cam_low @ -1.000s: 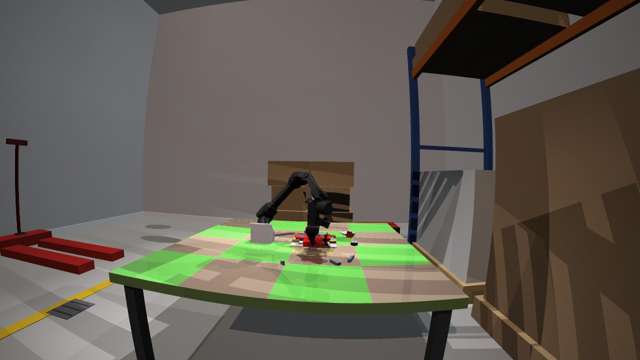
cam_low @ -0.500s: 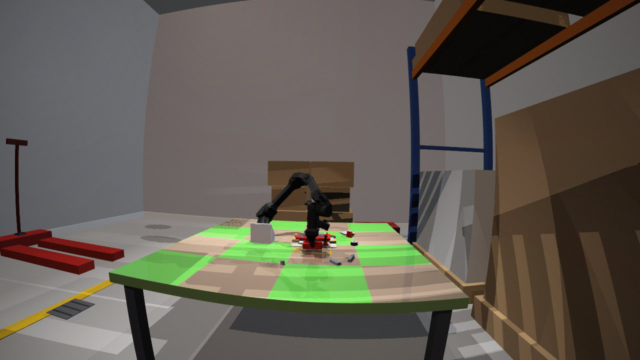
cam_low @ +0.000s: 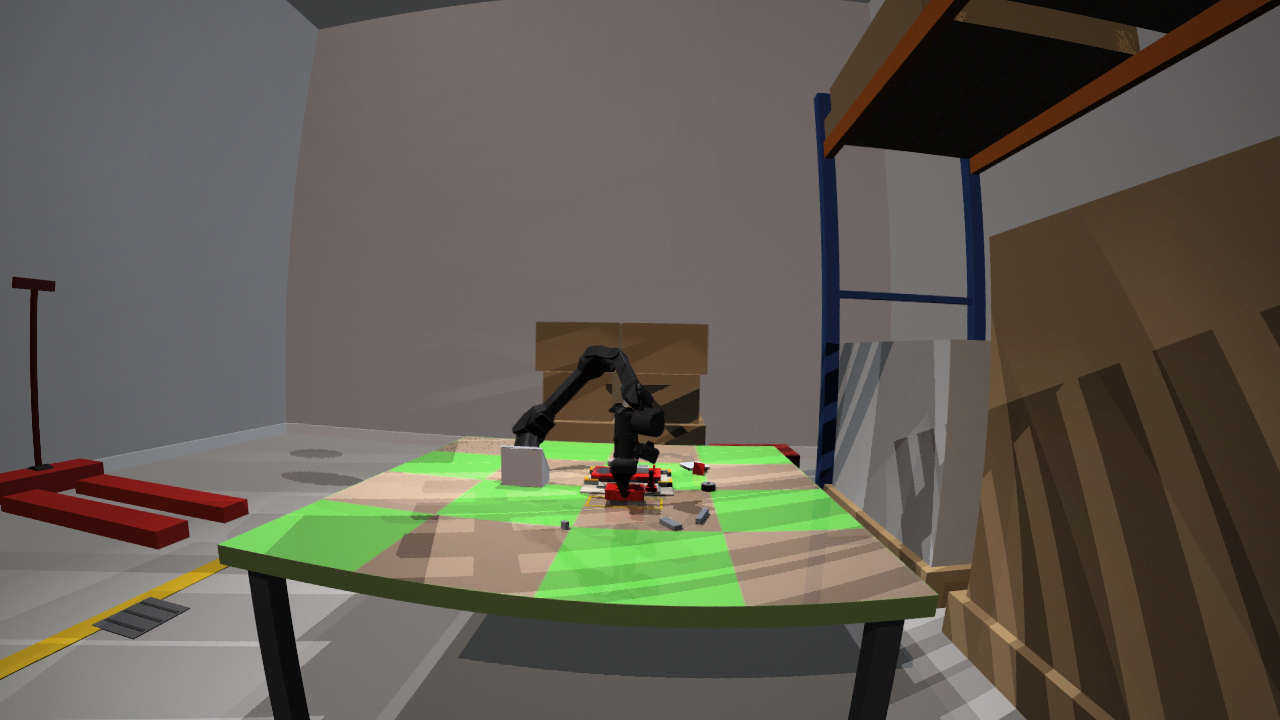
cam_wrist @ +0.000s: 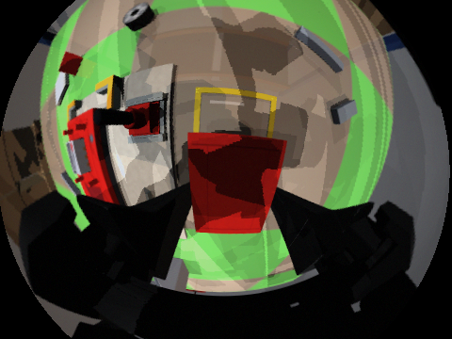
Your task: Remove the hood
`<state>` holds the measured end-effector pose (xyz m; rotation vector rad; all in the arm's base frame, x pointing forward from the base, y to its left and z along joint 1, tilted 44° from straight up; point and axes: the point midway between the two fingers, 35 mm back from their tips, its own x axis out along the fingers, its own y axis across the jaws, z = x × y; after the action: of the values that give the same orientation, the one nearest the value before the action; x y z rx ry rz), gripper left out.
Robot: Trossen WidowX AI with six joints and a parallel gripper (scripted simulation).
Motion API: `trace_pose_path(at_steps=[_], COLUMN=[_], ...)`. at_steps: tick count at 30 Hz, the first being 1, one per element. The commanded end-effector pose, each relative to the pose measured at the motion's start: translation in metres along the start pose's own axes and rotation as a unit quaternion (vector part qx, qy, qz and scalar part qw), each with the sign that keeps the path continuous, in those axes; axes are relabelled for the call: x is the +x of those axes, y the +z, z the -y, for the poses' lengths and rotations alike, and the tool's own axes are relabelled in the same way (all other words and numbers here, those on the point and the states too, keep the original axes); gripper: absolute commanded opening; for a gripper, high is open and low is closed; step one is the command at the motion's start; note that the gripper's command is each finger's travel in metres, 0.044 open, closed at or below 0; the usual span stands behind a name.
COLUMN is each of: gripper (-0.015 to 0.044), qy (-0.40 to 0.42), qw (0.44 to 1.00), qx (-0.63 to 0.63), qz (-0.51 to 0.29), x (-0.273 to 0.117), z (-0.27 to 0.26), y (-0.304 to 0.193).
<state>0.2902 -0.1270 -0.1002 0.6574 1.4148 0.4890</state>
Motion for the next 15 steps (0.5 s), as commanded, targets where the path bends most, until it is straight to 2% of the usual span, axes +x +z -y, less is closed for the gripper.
trace_pose_path(at_steps=[1, 15], gripper=[0.0000, 0.0000], qy=[0.002, 0.002], qw=[1.000, 1.000], qx=[0.002, 0.002], qz=[0.002, 0.002], x=[0.0027, 0.0096], z=[-0.0003, -0.0005], y=[0.0001, 0.0001])
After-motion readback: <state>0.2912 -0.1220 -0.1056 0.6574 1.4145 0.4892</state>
